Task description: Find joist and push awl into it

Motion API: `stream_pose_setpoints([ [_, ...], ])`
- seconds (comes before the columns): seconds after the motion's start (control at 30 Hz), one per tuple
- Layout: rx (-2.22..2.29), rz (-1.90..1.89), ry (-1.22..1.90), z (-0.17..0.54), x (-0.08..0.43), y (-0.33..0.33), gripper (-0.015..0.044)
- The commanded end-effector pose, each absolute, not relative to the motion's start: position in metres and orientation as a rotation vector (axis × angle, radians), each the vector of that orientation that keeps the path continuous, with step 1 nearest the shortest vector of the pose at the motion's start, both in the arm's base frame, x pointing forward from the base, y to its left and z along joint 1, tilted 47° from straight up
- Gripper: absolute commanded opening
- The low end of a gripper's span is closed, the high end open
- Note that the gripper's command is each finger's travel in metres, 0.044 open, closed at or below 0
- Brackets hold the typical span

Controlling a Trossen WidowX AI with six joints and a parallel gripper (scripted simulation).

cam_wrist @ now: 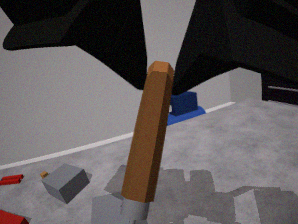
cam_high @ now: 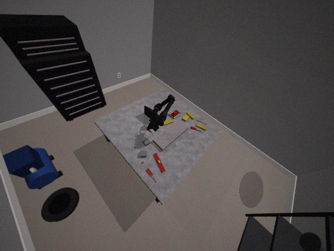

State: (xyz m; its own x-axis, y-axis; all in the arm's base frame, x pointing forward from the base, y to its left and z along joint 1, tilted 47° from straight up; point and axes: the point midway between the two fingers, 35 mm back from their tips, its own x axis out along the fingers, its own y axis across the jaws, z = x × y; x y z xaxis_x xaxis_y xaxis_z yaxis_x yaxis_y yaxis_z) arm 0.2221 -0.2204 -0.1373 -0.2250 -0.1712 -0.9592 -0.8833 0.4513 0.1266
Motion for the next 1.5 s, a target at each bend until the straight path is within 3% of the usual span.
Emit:
stream_pose_setpoints([
  [0.0, -1.169, 0.867, 1.689, -0.121, 0.238, -0.227, 0.0],
  [0.3, -1.703, 0.79, 1.706, -0.073, 0.275, -0.229, 0.0],
  [0.43, -1.56, 0.831, 1.696, -0.089, 0.271, -0.225, 0.0],
  [1.47, -1.858, 0.749, 1.703, -0.006, 0.382, -0.091, 0.0],
])
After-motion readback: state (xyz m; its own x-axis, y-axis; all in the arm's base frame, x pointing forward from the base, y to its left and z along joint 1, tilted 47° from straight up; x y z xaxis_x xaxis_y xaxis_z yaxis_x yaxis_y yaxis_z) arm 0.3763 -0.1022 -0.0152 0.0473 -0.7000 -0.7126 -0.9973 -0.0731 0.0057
